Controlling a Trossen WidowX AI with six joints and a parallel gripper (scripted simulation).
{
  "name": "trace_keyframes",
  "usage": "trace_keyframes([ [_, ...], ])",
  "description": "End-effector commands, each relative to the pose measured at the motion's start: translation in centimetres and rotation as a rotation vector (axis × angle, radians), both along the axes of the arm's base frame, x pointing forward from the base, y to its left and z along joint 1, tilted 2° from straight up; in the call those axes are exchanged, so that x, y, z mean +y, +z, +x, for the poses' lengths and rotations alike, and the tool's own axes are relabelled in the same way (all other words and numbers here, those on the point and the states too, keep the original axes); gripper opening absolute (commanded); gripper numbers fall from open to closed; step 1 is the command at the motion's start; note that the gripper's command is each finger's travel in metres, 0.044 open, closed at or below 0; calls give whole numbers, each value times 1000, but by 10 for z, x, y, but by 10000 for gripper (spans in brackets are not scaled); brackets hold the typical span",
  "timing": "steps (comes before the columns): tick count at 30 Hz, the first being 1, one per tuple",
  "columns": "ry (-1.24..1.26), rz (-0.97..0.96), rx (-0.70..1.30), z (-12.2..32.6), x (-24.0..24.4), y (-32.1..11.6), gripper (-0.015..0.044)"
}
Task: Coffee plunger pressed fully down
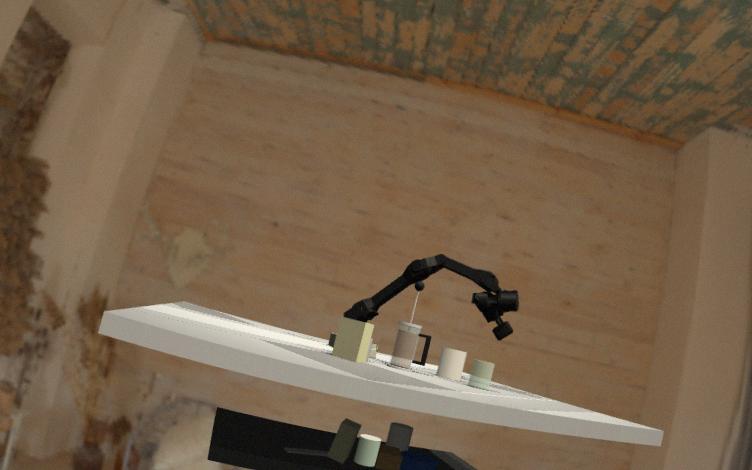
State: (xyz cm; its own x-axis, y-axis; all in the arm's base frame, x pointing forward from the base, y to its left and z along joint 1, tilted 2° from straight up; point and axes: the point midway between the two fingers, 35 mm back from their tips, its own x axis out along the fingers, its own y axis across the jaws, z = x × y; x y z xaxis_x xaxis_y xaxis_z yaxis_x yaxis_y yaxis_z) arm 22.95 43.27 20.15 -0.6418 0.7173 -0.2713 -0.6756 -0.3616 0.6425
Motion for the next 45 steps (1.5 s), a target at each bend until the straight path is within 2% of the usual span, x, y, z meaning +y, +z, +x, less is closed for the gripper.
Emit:
trace_keyframes([
  [1, -6, -3, -6, 1, -2, 1, 426],
  [7, -169, -92, -131, 26, -44, 27, 440],
  [18, -752, -315, -418, 69, -186, 80, 440],
  [24, -1144, -406, -526, 71, -271, 98, 440],
  [31, -1633, -461, -610, 52, -367, 110, 440],
  [36, -1681, -463, -616, 50, -375, 102, 440],
  [42, -1681, -462, -616, 50, -373, 57, 440],
  [45, -1680, -462, -616, 50, -372, 51, 440],
])
